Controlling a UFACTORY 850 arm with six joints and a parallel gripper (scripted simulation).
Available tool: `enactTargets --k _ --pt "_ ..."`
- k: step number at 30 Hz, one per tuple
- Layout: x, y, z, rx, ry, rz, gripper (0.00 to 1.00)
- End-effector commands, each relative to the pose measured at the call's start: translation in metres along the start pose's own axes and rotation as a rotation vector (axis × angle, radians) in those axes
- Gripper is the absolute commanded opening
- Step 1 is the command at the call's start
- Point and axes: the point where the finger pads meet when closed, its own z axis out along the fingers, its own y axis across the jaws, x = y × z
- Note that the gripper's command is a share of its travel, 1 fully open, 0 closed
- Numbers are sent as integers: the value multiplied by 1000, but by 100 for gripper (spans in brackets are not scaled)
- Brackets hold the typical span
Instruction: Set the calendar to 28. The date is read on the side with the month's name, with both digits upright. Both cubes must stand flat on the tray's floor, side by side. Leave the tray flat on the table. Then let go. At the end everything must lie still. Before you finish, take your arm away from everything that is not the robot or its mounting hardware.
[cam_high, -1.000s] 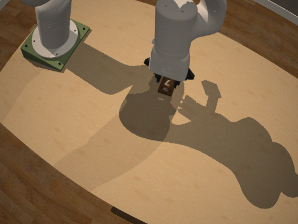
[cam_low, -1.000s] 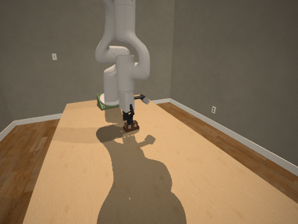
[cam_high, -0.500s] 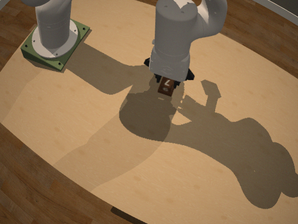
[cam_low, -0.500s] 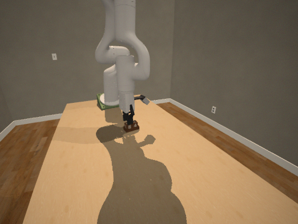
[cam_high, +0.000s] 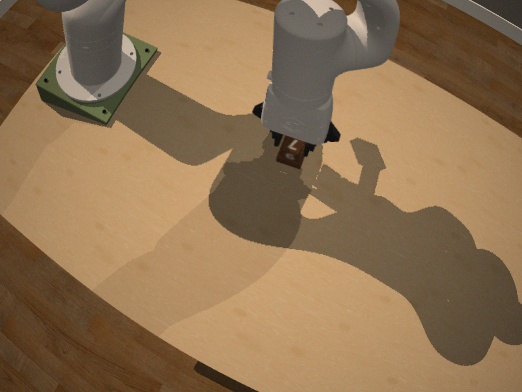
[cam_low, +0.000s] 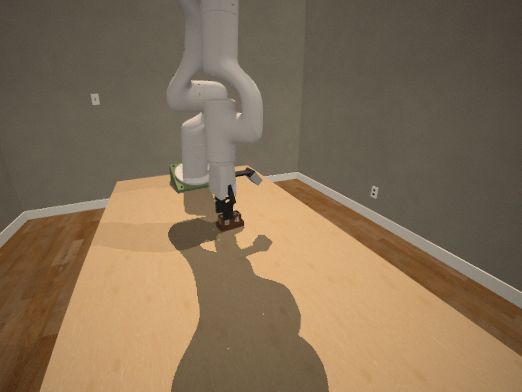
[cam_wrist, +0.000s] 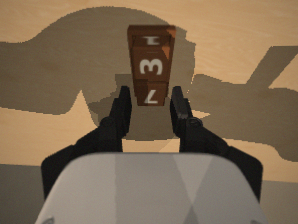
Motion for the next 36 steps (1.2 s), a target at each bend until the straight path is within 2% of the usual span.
enactTargets --k 1,36 --pt "0 1 3 -10 6 0 49" --pt "0 1 19 -10 6 0 49"
